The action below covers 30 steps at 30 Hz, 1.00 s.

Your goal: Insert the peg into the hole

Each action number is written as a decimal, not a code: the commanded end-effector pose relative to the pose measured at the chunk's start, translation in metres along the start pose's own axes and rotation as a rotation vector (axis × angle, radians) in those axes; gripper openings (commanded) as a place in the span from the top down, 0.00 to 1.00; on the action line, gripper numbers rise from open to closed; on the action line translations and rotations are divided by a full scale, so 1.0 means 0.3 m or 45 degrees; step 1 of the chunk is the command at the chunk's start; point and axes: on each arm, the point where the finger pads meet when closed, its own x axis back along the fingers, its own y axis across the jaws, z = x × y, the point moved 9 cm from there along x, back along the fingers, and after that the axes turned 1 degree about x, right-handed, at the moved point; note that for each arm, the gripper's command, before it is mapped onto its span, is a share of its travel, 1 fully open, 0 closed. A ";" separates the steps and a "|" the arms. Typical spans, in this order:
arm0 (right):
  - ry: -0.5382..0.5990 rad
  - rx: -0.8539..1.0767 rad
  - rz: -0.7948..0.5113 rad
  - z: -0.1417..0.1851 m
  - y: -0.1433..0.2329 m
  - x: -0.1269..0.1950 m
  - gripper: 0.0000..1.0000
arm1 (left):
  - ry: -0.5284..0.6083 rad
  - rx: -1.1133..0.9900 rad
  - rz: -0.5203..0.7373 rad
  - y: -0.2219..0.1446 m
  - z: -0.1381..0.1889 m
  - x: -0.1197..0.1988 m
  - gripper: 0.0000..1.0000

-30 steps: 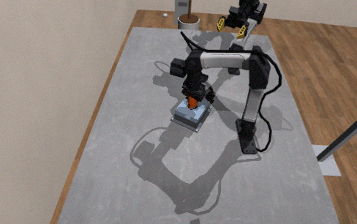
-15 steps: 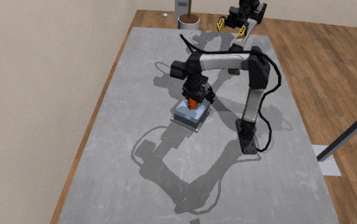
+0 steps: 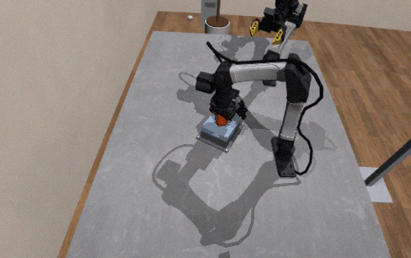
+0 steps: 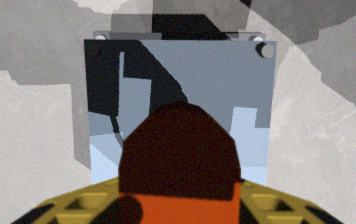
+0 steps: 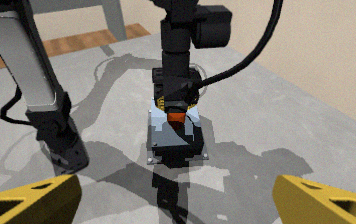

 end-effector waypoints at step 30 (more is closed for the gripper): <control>0.017 -0.012 0.003 0.009 0.001 -0.002 0.00 | 0.011 -0.005 -0.055 0.003 0.017 0.041 0.30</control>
